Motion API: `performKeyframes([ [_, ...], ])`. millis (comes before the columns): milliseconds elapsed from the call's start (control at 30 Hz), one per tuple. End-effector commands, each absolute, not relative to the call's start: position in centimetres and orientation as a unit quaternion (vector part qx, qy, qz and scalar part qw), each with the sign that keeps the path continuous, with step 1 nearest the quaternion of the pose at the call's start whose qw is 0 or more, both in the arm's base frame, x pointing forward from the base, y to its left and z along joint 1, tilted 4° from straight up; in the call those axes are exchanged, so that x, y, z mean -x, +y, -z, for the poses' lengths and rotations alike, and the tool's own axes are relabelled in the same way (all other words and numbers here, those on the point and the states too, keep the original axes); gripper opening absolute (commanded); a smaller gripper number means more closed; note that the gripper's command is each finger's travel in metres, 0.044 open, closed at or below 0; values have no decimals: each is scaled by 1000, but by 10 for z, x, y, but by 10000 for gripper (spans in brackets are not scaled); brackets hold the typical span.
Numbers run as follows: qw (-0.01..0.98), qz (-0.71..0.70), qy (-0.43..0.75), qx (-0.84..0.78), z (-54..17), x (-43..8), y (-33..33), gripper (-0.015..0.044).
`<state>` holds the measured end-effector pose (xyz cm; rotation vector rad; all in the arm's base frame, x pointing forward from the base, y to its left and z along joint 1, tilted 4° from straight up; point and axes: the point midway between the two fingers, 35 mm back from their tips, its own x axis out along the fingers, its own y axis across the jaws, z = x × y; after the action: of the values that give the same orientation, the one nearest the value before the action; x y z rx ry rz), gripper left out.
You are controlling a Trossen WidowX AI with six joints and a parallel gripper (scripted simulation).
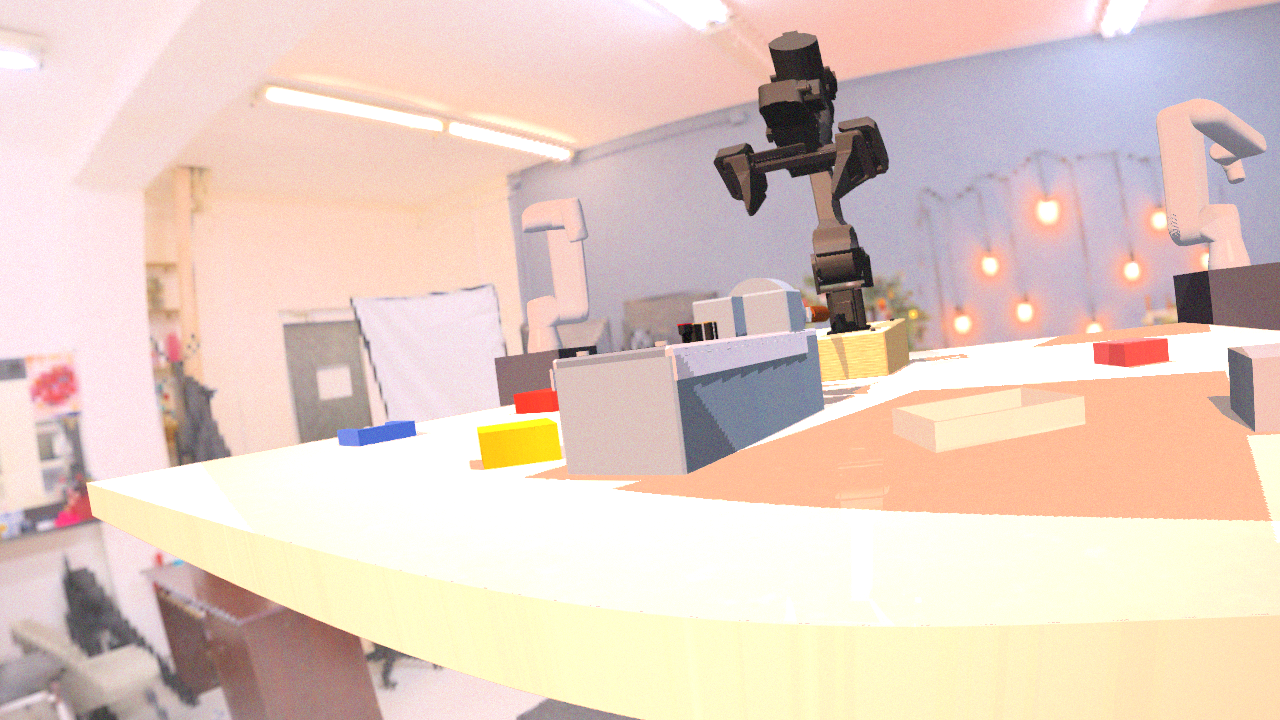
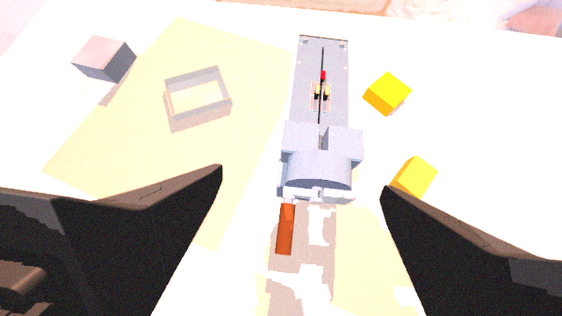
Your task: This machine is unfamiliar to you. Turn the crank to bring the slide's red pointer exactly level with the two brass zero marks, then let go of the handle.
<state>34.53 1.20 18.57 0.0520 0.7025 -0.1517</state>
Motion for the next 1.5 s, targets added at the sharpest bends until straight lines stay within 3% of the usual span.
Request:
performKeyframes([
  [0,935,77,346,-29,-192,-360,7,440],
  [600,933,94,343,-50,-202,-459,-49,440],
  [967,933,94,343,-50,-145,-466,-51,440],
  [1467,933,94,343,-50,-145,-466,-51,440],
])
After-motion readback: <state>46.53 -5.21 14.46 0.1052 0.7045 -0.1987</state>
